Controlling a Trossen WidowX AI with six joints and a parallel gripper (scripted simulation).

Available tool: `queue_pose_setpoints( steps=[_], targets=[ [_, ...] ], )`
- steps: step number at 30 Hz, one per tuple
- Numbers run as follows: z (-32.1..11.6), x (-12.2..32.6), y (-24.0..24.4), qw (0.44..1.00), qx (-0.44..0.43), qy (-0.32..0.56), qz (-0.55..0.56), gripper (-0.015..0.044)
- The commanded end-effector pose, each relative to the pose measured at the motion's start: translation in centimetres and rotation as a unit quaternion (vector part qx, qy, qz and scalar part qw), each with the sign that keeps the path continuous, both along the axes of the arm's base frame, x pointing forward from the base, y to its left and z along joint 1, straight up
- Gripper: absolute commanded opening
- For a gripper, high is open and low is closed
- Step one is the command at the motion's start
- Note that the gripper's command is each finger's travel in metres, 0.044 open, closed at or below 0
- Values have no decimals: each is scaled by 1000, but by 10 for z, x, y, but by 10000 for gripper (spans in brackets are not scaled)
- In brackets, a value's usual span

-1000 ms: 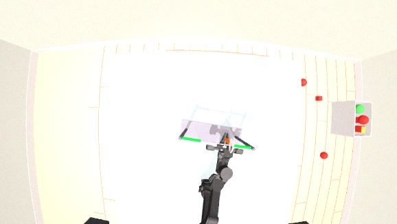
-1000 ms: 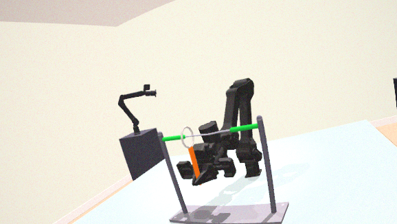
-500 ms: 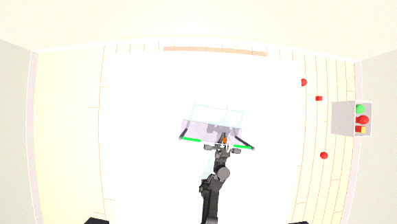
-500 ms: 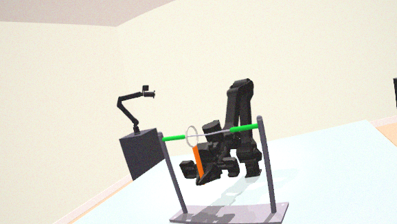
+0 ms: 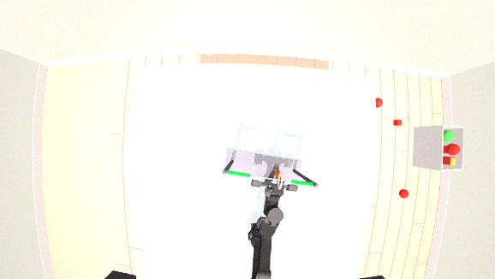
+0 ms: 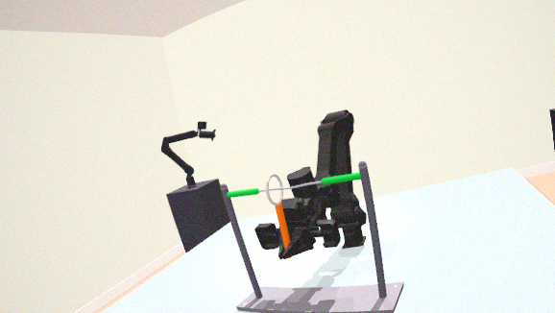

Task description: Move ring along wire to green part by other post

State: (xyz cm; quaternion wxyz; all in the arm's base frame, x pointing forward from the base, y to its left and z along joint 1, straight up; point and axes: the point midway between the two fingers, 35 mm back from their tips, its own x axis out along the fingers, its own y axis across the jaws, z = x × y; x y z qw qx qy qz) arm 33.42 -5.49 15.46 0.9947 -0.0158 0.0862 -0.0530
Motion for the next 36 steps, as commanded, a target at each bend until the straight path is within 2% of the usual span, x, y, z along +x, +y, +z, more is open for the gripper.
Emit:
queue_pose_setpoints(
  steps=[1, 36],
  targets=[
    [0, 0, 3, 1000, -5, 0, -1, -150],
    [-1, 5, 46, 999, 33, -3, -14, -150]
  ],
)
